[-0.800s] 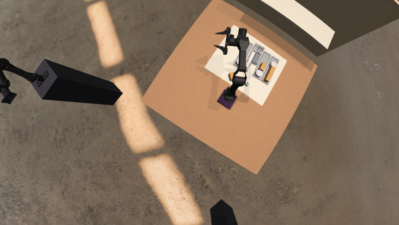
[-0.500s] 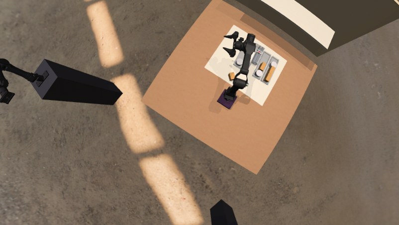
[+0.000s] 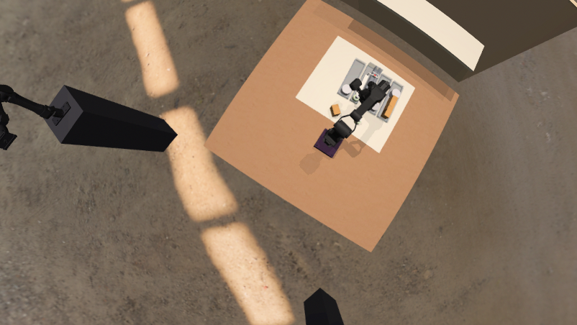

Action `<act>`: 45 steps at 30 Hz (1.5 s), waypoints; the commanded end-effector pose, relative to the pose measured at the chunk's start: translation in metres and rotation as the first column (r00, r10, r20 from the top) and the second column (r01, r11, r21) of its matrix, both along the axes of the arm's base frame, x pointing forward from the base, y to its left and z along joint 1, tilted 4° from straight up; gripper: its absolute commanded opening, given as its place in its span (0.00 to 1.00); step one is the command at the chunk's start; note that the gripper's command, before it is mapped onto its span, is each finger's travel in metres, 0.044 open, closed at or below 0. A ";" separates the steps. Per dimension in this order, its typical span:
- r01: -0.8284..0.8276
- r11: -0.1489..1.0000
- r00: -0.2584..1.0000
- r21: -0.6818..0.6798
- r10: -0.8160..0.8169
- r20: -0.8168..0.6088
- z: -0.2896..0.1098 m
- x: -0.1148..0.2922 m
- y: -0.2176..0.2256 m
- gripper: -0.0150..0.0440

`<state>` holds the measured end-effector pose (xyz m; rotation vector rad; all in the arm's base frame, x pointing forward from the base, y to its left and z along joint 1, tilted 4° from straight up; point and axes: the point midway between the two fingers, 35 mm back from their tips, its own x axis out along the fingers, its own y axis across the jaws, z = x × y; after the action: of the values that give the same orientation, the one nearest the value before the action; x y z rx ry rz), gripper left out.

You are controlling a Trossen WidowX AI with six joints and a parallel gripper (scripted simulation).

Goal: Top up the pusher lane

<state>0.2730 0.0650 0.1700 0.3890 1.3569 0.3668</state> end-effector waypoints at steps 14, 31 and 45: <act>-0.194 0.871 0.981 -0.451 0.166 -0.102 -0.062 -0.057 -0.116 1.00; -0.194 0.871 0.981 -0.451 0.166 -0.102 -0.103 -0.054 -0.113 1.00; -0.194 0.871 0.981 -0.451 0.166 -0.102 -0.125 -0.052 -0.112 1.00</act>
<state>0.2227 -0.0471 0.0511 -0.1283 1.4807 0.1805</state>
